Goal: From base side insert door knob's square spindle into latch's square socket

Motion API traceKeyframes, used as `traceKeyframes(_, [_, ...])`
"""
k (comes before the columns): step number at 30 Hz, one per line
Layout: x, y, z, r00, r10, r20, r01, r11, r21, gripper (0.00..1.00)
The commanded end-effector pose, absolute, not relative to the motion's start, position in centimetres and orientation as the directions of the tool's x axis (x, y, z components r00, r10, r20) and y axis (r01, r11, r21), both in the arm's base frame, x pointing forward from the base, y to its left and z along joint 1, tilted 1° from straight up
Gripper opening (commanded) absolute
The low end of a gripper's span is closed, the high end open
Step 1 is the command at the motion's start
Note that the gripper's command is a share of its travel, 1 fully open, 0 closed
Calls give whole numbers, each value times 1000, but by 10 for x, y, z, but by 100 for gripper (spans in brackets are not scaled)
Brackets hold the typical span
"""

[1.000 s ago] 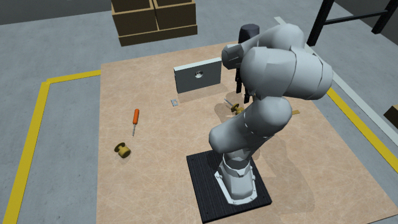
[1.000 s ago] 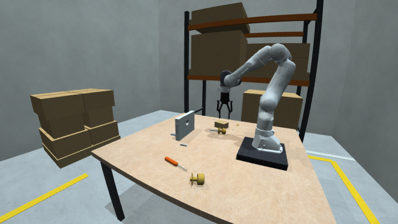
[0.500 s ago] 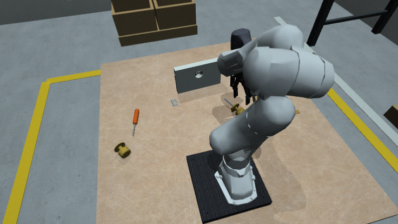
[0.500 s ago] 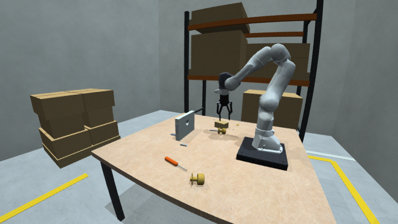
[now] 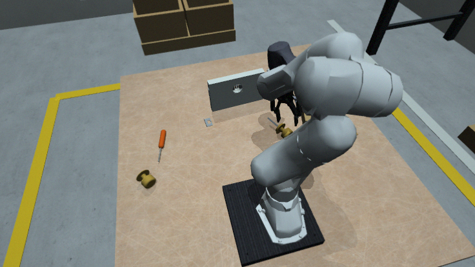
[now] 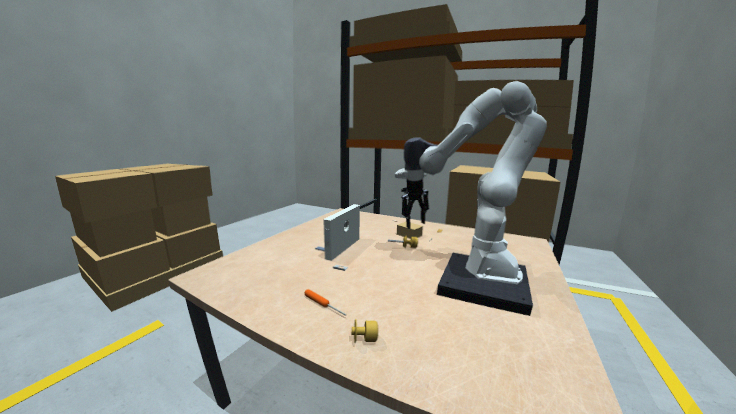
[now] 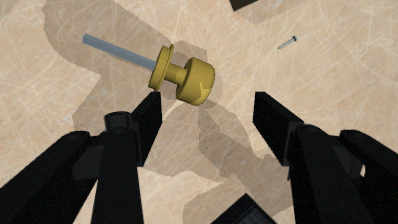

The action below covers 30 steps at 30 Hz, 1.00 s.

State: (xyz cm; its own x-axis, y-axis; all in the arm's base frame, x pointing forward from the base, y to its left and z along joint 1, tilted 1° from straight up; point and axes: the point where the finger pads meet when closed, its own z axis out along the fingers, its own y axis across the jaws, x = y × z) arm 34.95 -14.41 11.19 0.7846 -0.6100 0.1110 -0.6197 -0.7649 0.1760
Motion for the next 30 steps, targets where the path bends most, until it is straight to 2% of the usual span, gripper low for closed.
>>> traceKeyframes(1, [352, -145, 110, 860, -501, 100, -511, -841, 179, 57])
traceKeyframes(4, [352, -145, 110, 879, -466, 100, -477, -859, 187, 57])
traceKeyframes(10, [351, -143, 105, 978, -188, 87, -204, -948, 245, 57])
traceKeyframes(18, [349, -141, 99, 985, -149, 84, -165, -953, 252, 57])
traceKeyframes(24, [348, -138, 94, 988, 144, 52, 122, -945, 303, 57])
traceKeyframes(30, [347, -136, 88, 982, 185, 47, 162, -937, 309, 57])
